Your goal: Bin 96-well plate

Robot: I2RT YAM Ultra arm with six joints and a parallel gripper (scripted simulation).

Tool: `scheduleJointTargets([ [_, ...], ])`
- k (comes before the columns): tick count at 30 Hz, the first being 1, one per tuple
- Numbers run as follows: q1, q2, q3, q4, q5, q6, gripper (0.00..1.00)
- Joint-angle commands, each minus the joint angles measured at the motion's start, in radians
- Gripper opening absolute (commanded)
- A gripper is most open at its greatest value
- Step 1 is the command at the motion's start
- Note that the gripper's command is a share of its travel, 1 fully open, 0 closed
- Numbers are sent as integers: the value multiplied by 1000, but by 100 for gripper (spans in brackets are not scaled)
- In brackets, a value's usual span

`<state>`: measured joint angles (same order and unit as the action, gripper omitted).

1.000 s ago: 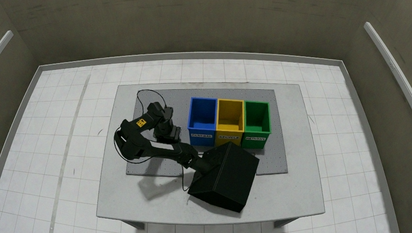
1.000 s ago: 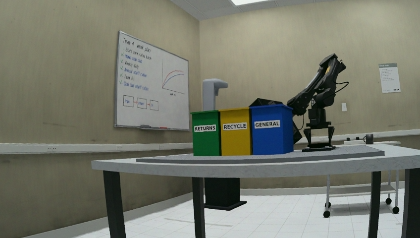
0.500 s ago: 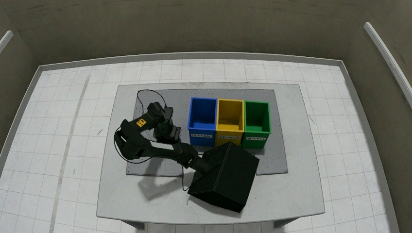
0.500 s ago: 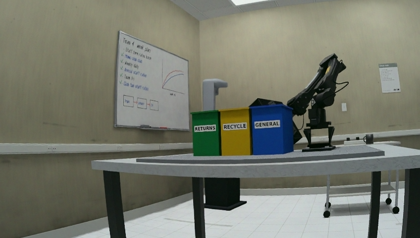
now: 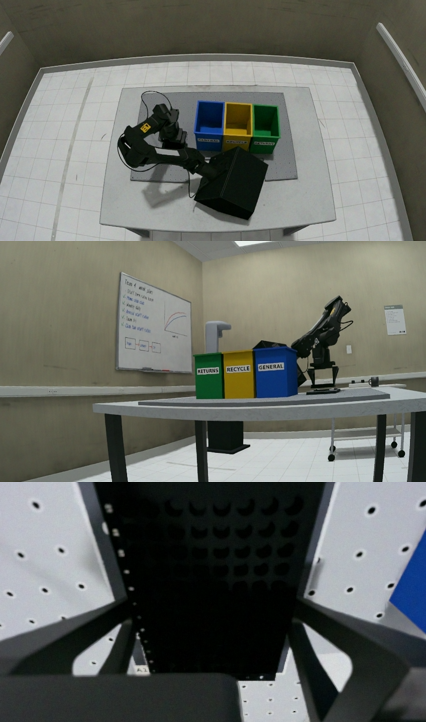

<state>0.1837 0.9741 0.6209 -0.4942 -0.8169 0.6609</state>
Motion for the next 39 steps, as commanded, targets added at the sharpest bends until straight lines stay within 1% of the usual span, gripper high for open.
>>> scheduleJointTargets([
  [1, -34, -32, 45, -63, -15, -36, 0],
  [15, -139, -53, 102, -235, -78, -158, 0],
  [17, -139, -53, 102, -235, -78, -158, 0],
  [26, -221, -22, 146, -364, -123, -265, 0],
  [32, -274, -16, 178, -452, -148, -342, 0],
  [34, -274, -16, 178, -452, -148, -342, 0],
  [39, -321, -4, 207, -533, -167, -418, 0],
])
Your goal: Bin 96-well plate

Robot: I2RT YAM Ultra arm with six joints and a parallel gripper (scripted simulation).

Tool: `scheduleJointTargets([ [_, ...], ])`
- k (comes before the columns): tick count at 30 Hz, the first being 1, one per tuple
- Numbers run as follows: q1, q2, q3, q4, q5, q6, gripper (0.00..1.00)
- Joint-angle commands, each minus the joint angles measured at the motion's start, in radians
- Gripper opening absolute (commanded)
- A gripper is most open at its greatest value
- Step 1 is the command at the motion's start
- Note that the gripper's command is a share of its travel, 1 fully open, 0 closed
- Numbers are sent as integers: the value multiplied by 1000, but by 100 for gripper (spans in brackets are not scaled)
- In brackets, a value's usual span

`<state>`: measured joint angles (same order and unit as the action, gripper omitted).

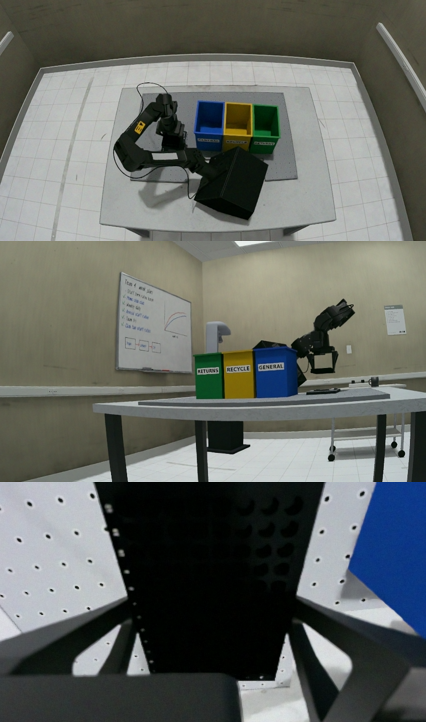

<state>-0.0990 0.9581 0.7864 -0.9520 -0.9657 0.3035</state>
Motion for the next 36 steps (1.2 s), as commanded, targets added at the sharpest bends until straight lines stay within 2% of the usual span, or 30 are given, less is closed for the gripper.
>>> scheduleJointTargets([
  [1, -48, 14, 47, -91, -21, -75, 0],
  [10, -132, 40, 100, -235, -48, -217, 0],
  [12, -132, 40, 100, -235, -48, -217, 0],
  [23, -240, 89, 169, -427, -66, -417, 0],
  [36, -352, 150, 238, -612, -52, -638, 0],
])
